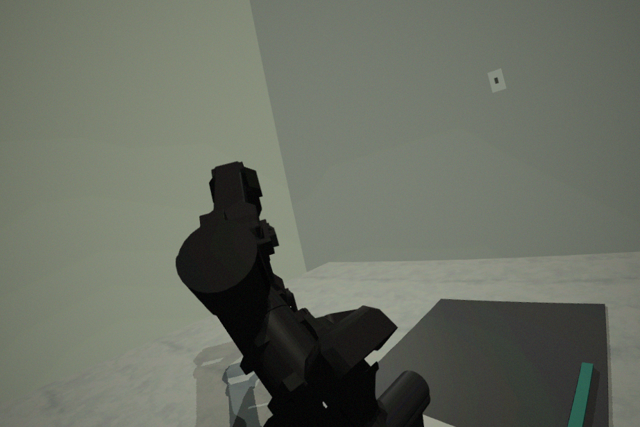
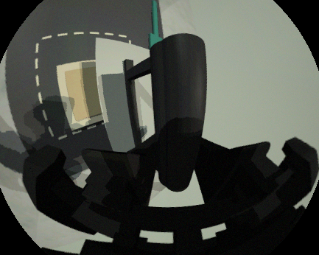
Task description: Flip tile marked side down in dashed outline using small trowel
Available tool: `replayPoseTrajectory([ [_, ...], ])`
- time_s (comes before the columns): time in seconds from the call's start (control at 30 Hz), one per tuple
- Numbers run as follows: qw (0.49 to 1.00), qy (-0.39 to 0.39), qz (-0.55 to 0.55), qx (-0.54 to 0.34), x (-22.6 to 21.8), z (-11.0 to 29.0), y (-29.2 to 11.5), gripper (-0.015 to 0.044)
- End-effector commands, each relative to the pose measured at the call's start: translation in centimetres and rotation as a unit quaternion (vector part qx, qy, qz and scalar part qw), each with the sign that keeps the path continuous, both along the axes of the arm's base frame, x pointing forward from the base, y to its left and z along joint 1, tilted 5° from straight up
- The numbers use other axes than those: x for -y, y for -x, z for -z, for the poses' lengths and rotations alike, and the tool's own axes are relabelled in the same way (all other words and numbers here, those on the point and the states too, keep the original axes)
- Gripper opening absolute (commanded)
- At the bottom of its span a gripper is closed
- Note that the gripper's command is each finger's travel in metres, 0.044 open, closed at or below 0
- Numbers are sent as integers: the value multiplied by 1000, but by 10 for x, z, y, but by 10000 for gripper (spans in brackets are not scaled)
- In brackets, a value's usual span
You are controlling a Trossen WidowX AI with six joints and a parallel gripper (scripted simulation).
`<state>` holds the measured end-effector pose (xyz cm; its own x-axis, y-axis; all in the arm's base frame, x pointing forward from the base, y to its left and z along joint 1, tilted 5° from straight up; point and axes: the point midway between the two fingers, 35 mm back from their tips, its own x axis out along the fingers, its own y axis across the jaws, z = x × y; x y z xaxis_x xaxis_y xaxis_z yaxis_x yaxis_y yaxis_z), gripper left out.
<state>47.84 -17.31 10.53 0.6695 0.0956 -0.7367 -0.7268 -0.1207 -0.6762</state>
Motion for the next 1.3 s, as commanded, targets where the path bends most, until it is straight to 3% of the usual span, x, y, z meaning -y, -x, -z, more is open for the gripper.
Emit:
replayPoseTrajectory([
  [0.0,1000,2,-7,12,29,0,-1,0],
  [0.5,999,6,-16,39,119,15,16,0],
  [1.27,999,6,-16,39,121,37,17,0],
])
